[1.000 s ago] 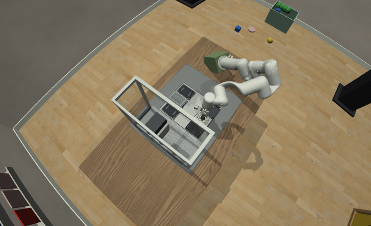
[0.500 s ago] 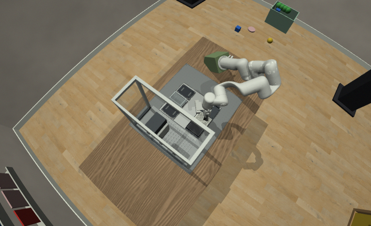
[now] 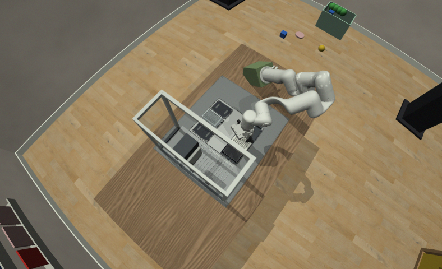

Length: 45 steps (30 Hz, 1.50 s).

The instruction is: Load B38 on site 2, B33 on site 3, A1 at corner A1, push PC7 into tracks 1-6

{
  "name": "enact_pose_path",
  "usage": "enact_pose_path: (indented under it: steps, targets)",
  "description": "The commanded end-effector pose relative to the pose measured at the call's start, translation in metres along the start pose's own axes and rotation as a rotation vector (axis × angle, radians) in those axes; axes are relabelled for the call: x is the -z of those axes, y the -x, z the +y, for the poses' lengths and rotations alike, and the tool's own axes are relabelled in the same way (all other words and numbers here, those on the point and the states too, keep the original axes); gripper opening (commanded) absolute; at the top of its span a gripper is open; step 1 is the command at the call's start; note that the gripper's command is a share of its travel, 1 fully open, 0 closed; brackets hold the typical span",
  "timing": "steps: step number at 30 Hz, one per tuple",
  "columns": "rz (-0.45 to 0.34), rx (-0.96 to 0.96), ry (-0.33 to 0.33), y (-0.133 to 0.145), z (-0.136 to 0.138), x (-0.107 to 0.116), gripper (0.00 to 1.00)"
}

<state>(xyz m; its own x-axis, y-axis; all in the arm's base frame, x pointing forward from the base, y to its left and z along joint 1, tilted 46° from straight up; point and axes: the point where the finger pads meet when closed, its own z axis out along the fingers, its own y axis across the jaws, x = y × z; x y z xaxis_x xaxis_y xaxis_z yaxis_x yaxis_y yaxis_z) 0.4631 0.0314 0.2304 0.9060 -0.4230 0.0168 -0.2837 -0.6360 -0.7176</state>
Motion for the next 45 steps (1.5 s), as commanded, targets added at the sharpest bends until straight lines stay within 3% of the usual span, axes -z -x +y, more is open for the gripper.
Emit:
enact_pose_path:
  steps: [1,9,12,34,45]
  targets:
    - [0.005,0.132,-0.010,-0.001,-0.001,0.001,1.00]
    - [0.006,0.365,-0.009,-0.001,-0.001,0.001,1.00]
    - [0.006,0.369,-0.009,-0.001,-0.001,0.001,1.00]
    - [0.009,1.036,-0.007,-0.035,0.093,-0.011,1.00]
    - [0.010,1.336,-0.005,-0.035,0.094,-0.011,1.00]
